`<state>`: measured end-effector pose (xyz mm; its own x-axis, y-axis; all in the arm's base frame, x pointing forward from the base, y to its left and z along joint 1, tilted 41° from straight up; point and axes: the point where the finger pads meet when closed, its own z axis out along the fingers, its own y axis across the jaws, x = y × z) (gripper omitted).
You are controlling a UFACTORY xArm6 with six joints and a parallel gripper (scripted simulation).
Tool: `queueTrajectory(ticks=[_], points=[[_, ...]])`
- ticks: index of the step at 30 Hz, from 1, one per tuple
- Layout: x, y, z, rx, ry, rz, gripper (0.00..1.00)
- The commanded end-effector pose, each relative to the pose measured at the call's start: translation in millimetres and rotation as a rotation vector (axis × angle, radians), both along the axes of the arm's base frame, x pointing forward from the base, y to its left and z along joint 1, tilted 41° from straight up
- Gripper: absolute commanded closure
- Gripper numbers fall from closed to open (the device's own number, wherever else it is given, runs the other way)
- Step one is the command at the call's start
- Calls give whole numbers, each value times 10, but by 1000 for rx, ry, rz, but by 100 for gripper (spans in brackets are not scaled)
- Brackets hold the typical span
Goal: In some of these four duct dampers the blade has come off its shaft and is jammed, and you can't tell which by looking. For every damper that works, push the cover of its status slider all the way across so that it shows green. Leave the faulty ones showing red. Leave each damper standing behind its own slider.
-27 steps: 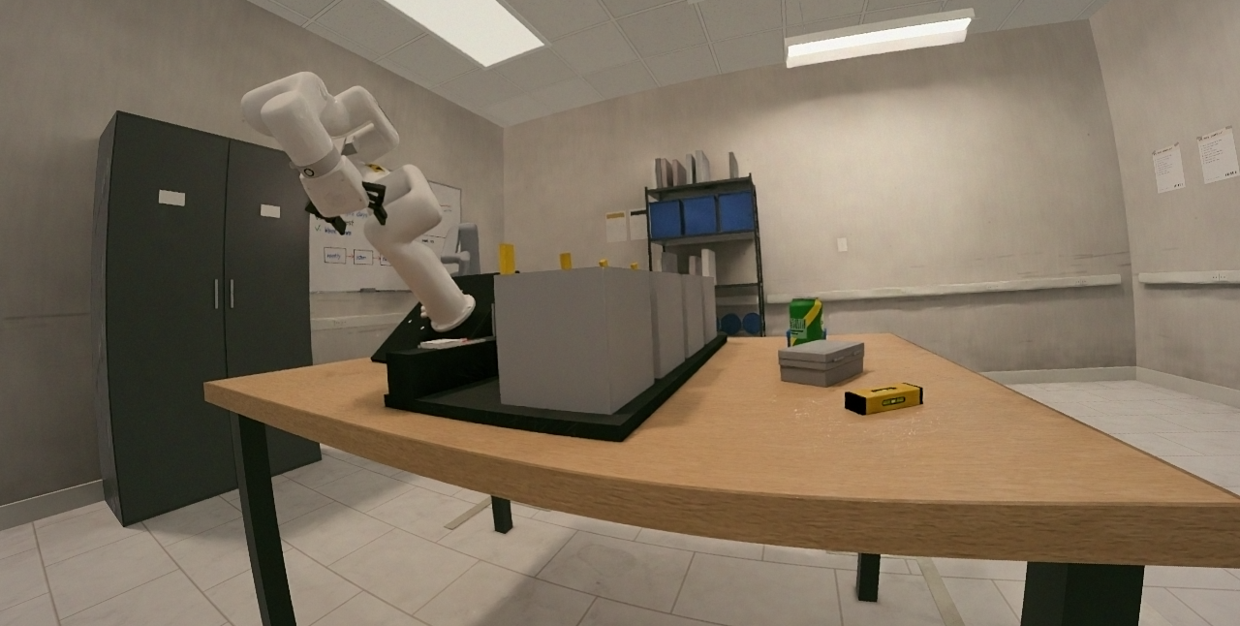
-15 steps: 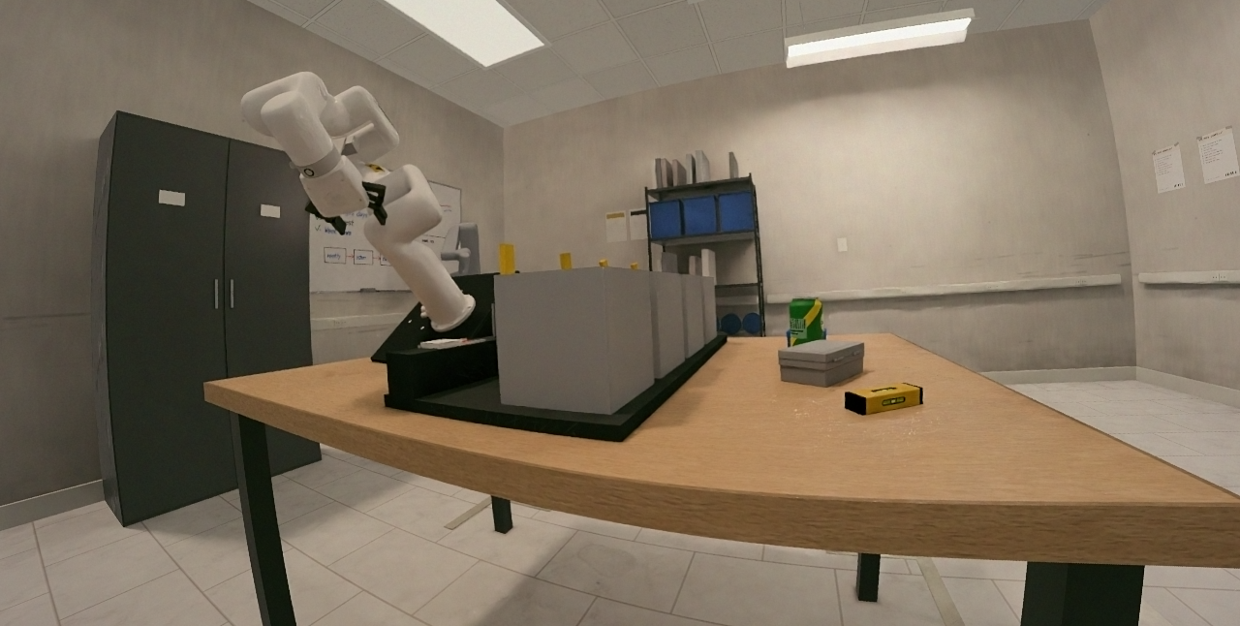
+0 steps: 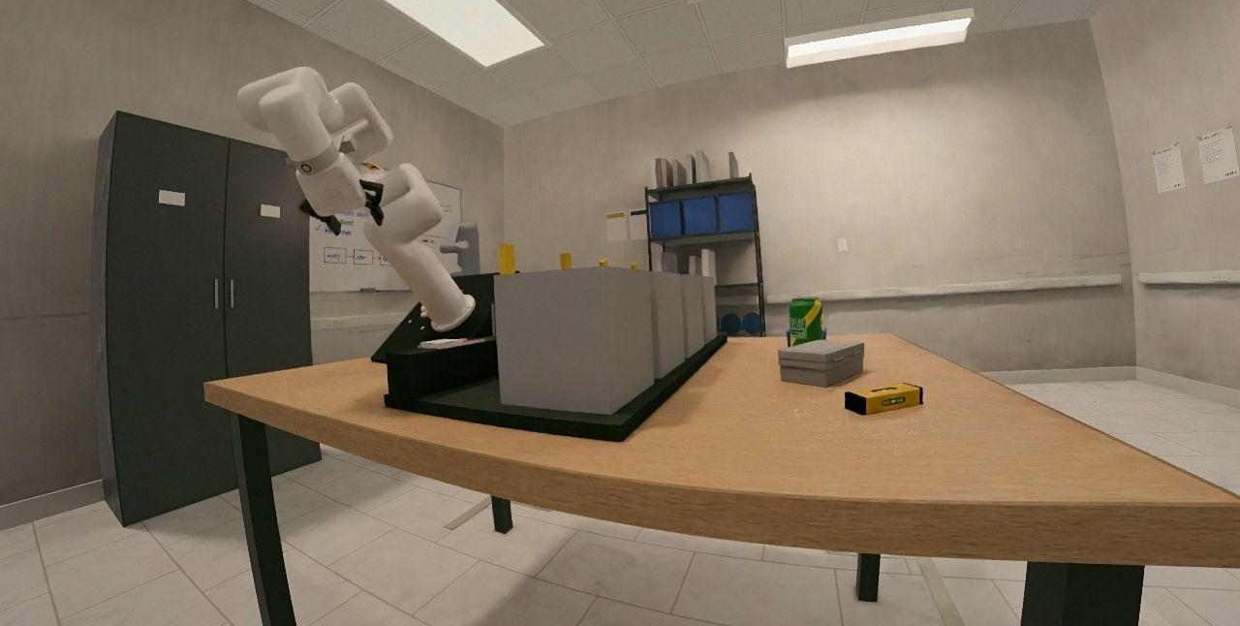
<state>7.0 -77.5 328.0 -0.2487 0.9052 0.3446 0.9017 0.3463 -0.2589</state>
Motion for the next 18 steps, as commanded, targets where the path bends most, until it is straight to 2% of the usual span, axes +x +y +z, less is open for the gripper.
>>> queueTrajectory(ticks=[1,5,7,8,18], points=[[196,-373,143,-52,33,89,0],[367,-594,213,-86,50,149,0],[367,-594,213,-86,50,149,0],[508,-746,256,-110,60,192,0],[1038,-1165,346,-187,87,334,0]])
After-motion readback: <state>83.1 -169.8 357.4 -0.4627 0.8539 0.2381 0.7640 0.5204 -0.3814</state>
